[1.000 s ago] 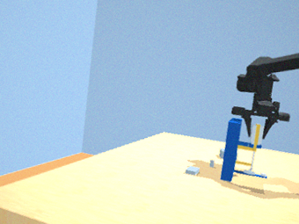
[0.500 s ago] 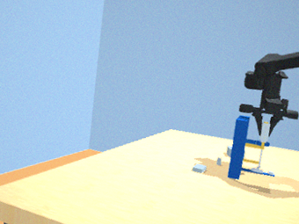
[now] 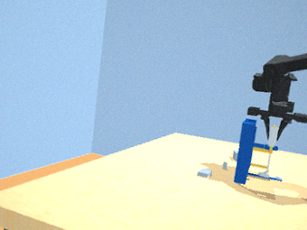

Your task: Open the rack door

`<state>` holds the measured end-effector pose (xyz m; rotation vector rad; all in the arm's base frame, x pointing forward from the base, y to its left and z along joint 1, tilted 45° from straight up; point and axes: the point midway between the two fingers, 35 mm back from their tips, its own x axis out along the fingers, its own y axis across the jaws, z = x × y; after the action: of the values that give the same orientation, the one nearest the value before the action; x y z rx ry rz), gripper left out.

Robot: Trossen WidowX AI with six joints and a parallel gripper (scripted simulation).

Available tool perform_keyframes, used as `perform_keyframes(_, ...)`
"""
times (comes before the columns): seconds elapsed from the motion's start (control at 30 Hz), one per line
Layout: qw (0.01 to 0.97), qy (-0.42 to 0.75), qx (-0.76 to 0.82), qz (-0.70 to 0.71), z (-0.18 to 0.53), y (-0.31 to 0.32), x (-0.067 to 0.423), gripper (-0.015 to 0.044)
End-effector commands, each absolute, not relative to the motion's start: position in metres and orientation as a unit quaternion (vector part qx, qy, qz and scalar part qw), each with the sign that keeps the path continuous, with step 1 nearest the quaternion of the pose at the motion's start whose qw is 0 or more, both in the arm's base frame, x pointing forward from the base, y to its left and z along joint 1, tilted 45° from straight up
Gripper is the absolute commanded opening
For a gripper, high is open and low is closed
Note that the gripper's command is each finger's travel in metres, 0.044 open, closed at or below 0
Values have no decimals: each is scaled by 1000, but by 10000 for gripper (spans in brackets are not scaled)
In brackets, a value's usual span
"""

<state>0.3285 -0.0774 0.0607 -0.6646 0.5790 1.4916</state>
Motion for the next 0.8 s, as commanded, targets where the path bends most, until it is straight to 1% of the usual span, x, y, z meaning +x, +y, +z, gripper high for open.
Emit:
perform_keyframes(0.0,659,282,-262,646,63,-76,323,23)
perform_keyframes(0.77,702,429,-96,560,78,-59,286,23)
